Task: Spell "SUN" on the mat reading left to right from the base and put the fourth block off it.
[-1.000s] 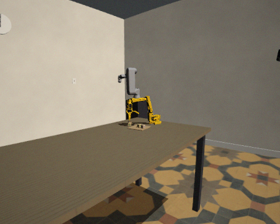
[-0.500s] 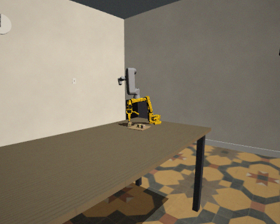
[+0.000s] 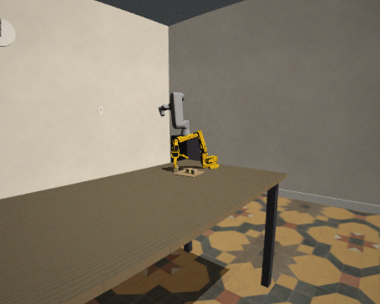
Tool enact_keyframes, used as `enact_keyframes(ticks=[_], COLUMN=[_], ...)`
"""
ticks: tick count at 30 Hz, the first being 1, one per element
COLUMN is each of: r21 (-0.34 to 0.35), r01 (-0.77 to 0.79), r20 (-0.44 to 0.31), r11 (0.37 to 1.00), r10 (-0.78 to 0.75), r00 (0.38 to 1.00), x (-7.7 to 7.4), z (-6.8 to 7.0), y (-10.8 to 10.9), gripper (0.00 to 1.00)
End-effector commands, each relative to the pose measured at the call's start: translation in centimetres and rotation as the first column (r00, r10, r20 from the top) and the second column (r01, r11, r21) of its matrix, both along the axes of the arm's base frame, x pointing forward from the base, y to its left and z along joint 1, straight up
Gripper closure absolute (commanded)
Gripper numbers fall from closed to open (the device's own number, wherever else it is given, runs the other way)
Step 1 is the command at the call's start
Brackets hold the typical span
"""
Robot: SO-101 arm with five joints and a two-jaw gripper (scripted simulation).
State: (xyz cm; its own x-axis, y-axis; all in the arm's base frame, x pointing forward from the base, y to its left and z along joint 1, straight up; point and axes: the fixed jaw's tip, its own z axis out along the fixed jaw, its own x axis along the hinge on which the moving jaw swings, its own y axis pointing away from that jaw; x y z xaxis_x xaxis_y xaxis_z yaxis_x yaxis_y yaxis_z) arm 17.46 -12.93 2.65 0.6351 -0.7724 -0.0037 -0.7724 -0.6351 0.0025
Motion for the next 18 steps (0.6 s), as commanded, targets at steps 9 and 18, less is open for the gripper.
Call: enact_keyframes(ticks=[9, 18], r21=[-0.041, -0.041], r01=[0.002, 0.002], r20=[0.063, 0.063], r11=[0.999, 0.999], r10=[0.000, 0.000], r00=[0.998, 0.998], x=[0.59, 0.58], z=[0.11, -0.01], y=[-0.45, -0.45], gripper=[0.68, 0.68])
